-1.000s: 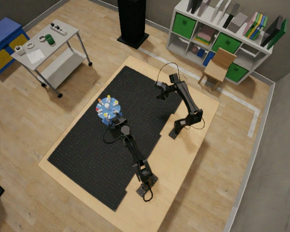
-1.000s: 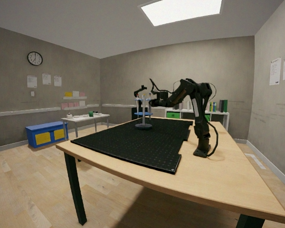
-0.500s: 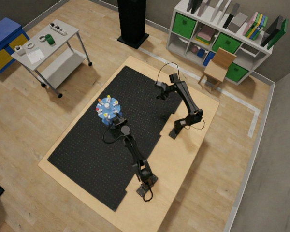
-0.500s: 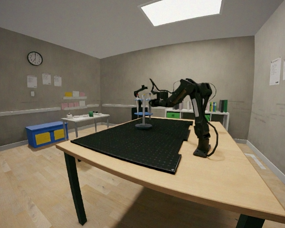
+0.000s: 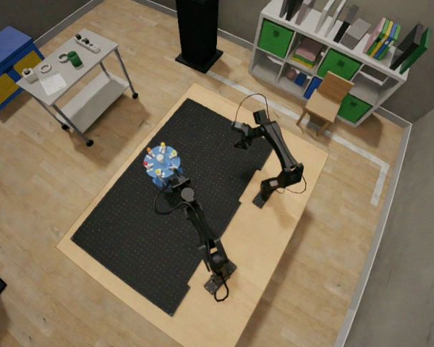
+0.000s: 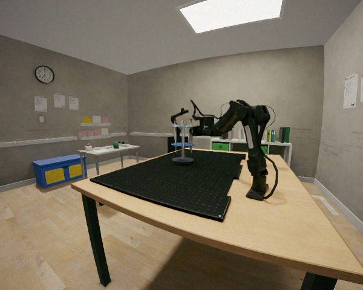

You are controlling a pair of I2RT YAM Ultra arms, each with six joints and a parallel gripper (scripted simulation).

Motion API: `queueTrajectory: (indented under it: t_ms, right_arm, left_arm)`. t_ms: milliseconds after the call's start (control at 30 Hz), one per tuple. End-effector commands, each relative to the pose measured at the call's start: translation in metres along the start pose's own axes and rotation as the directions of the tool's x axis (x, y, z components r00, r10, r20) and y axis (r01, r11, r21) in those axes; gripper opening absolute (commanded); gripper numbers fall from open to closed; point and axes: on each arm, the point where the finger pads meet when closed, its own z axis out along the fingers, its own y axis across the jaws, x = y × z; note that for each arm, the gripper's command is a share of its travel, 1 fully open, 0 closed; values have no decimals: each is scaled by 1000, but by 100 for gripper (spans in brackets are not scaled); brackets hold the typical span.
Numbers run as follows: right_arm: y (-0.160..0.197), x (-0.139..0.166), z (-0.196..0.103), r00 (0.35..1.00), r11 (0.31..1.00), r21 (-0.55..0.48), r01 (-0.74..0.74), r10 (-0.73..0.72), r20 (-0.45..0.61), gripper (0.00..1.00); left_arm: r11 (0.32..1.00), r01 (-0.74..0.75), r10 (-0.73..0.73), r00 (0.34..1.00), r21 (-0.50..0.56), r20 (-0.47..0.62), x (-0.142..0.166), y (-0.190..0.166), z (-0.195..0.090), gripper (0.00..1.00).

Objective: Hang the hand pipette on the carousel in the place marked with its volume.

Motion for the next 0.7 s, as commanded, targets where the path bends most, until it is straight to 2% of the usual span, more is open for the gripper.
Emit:
queueTrajectory:
  t_ms: [0,667]
  right_arm:
    - [-3,-8,-5,999,1000,13,18,-18,32,100]
    - [-3,-8,-5,999,1000,13,18,-18,32,100]
  left_arm:
    - [1000,0,0,998,-9,61,-34,2,-2,12]
    - [1000,1,0,998,-8,68,-33,2,-1,12]
